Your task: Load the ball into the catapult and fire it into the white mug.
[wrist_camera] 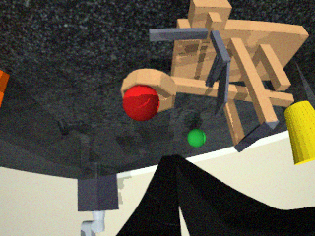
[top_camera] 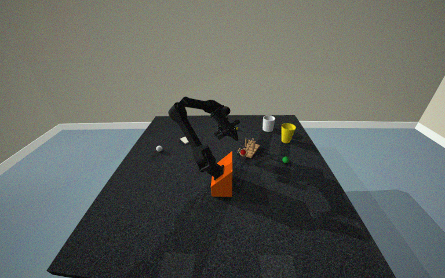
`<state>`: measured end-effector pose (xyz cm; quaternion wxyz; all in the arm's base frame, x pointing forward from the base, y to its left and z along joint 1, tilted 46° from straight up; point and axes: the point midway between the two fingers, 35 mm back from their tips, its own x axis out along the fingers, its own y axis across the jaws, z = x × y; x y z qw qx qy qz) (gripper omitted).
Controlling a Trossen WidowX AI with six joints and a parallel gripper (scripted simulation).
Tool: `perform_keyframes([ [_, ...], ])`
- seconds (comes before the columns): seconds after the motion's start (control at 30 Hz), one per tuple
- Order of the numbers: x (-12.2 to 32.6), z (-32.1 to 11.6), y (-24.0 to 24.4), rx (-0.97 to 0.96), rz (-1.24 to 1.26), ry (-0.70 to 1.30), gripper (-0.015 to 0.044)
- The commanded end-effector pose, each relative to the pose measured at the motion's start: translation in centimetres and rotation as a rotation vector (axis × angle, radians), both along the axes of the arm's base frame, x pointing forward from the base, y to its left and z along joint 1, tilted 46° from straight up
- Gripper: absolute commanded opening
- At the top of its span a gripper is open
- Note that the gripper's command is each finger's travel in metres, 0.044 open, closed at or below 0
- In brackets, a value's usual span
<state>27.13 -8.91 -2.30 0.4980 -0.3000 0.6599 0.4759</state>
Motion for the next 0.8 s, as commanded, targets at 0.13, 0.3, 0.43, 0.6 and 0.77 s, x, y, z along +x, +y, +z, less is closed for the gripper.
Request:
perform_keyframes([
  [0.13, 0.1, -0.9, 0.8, -0.002, -0.001, 0.001, 0.0],
  [0.3, 0.2, -1.5, 1.4, -0.002, -0.001, 0.0, 0.0],
  [0.43, 0.3, -2.0, 1.9, -0.002, -0.001, 0.0, 0.0],
  [0.6, 0.4, -2.6, 2.4, -0.001, -0.001, 0.0, 0.0],
  [0.77, 0.4, -3.2, 3.0, -0.001, -0.001, 0.0, 0.0],
])
